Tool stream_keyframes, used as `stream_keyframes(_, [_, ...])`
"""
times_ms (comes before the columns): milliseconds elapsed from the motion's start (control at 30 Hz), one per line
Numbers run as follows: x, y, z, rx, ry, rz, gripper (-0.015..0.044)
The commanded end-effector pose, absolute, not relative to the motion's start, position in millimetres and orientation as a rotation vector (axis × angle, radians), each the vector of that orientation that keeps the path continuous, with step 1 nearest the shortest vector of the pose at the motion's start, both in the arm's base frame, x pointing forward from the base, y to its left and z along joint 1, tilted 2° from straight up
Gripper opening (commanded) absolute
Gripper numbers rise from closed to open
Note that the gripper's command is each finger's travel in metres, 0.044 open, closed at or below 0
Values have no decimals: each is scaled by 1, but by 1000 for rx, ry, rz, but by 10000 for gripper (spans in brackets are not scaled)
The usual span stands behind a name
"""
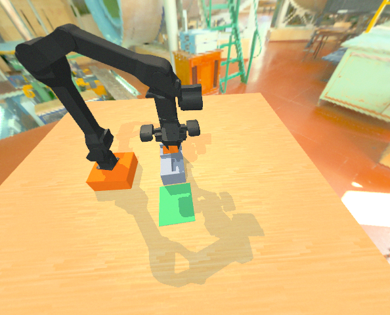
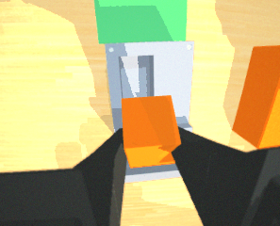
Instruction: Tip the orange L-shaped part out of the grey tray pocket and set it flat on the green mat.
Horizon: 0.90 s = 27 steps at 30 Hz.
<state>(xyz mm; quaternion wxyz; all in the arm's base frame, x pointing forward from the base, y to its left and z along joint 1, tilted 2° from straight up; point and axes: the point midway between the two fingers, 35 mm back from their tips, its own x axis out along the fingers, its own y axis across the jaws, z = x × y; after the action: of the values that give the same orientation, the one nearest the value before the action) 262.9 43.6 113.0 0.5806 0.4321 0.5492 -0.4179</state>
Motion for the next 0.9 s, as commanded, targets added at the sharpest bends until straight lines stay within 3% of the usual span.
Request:
stream_keyframes(0, [263, 44, 121, 1017, 1284, -976, 0])
stream_keyframes(867, [265, 28, 140, 1016, 1283, -977, 0])
